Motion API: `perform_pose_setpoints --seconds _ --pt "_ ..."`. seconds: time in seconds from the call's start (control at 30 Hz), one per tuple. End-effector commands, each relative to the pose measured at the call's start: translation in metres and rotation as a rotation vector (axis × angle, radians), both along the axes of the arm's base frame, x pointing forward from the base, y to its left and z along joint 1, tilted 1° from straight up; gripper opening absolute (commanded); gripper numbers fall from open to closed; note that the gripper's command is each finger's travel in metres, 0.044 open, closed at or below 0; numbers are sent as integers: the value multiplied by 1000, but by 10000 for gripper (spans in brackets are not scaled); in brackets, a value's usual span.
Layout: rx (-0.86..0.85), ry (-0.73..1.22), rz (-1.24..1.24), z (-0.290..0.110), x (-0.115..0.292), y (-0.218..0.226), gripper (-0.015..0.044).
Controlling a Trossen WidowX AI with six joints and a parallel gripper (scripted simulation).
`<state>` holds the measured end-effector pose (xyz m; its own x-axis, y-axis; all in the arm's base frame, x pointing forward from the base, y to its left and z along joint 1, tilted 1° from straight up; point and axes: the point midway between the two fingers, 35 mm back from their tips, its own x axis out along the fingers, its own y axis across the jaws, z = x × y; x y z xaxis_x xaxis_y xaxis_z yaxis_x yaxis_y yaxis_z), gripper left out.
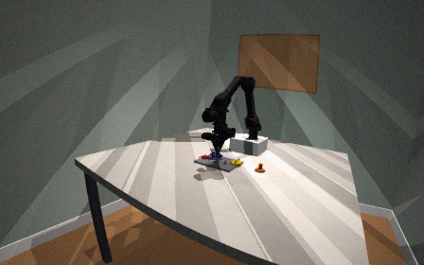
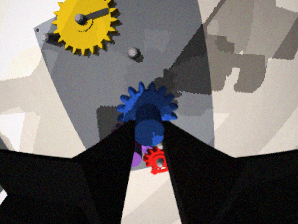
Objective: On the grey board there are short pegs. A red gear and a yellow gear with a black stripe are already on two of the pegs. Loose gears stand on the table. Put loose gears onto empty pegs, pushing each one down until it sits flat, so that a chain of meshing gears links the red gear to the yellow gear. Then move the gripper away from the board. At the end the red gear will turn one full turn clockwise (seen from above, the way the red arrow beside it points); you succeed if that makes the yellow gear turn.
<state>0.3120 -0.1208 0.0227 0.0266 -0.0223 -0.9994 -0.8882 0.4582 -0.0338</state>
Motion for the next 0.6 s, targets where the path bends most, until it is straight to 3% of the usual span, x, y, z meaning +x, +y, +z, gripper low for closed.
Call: perform_pose_setpoints --seconds 0.0,0.57 --pt "5 2 -41 -8 -1 1 0" --pt "12 -3 -329 -21 -1 0 0"
